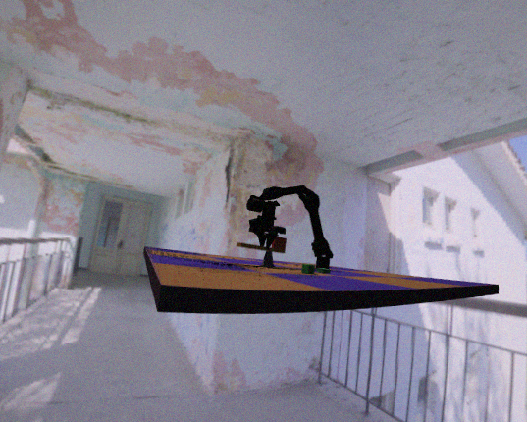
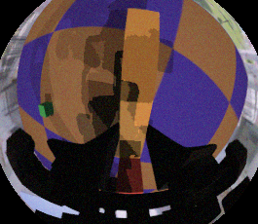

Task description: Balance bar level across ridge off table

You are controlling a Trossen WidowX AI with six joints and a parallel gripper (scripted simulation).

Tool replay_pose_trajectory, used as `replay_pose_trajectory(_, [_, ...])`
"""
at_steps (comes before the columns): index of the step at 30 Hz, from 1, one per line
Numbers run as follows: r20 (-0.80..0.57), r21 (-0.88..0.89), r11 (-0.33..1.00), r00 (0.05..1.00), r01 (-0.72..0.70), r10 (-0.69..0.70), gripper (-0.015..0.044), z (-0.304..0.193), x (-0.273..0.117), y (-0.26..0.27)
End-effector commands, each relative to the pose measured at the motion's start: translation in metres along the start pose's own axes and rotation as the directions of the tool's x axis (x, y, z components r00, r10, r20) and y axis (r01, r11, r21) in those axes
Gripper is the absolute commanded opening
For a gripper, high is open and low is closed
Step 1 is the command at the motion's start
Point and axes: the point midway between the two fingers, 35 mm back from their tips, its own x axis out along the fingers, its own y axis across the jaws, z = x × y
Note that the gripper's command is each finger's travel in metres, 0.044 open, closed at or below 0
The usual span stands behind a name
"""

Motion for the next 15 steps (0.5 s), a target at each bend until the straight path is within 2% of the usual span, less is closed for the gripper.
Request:
replay_pose_trajectory(1, [-0.001, 0.002, 1.000, 1.000, -0.001, 0.001, 0.0000, 0.0002, 0.0024, 0.0001])
replay_pose_trajectory(15, [-0.001, 0.002, 1.000, 1.000, -0.001, 0.001, 0.0000, 0.0003, 0.0036, 0.0001])
